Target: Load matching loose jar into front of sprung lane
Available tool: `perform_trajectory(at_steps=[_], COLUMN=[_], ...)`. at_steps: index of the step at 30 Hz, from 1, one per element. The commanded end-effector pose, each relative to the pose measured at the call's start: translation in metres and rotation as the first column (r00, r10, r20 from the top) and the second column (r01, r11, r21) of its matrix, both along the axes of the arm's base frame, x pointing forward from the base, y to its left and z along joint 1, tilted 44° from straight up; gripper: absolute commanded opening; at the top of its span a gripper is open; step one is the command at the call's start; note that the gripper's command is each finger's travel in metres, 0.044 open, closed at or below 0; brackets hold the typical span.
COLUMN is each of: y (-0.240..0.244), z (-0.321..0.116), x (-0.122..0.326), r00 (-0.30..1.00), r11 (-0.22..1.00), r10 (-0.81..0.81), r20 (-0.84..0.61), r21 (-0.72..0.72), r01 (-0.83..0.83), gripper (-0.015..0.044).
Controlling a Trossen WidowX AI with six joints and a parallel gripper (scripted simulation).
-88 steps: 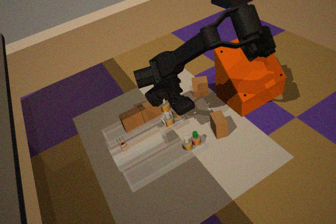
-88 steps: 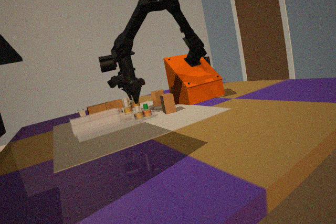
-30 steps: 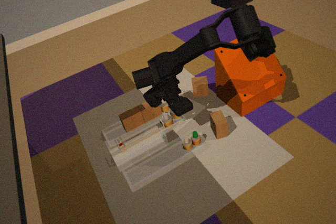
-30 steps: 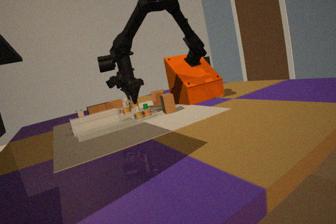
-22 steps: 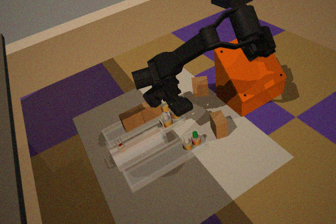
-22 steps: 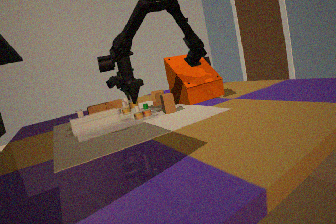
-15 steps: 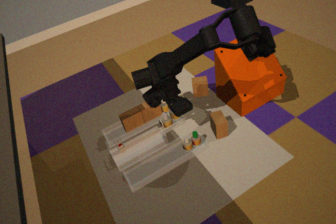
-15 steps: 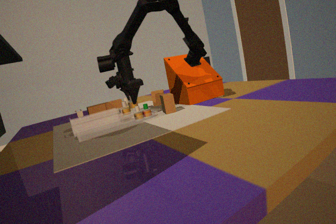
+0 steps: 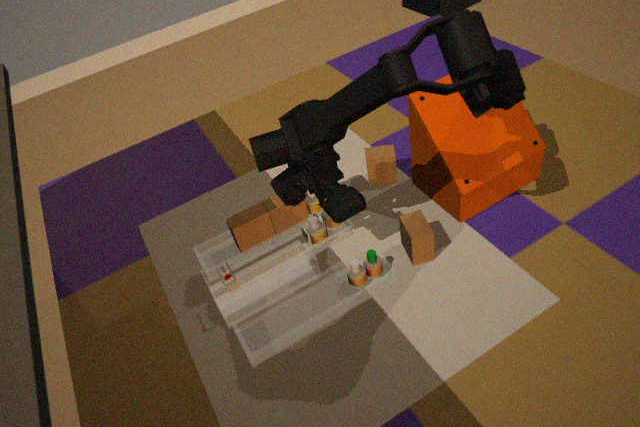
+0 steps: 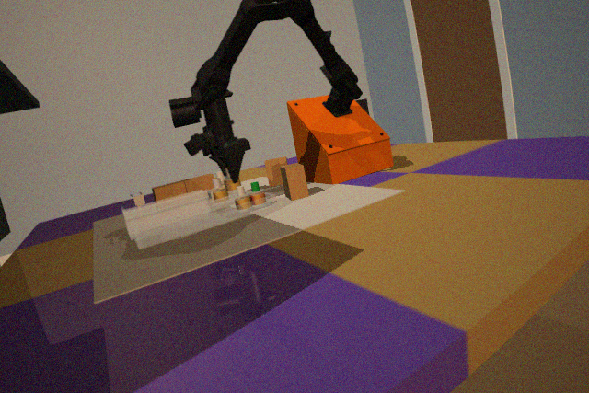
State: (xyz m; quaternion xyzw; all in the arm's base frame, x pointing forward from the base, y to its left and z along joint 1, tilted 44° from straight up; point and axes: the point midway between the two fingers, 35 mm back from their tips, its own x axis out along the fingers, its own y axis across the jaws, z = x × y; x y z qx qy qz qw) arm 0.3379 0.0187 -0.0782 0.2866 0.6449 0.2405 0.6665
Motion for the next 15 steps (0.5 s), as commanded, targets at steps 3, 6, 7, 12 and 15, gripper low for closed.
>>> perform_trajectory(at_steps=[3,6,7,12,15], y=[0.0004,0.0012,0.0015,0.0029,0.0037], z=[0.0013,0.0005,0.0002,-0.0012,-0.0021], x=[0.0074,0.0075,0.0075,0.0077,0.0078], r00=[1.0,1.0,1.0,1.0,1.0], r11=[1.0,1.0,1.0,1.0,1.0], r10=[-0.006,-0.006,-0.006,-0.006,-0.006], r20=[0.022,0.022,0.022,0.022,0.022], r21=[0.004,0.004,0.004,0.004,0.004], r01=[0.006,0.006,0.006,0.006,0.006], gripper=[0.0,0.0,0.0,0.0,0.0])
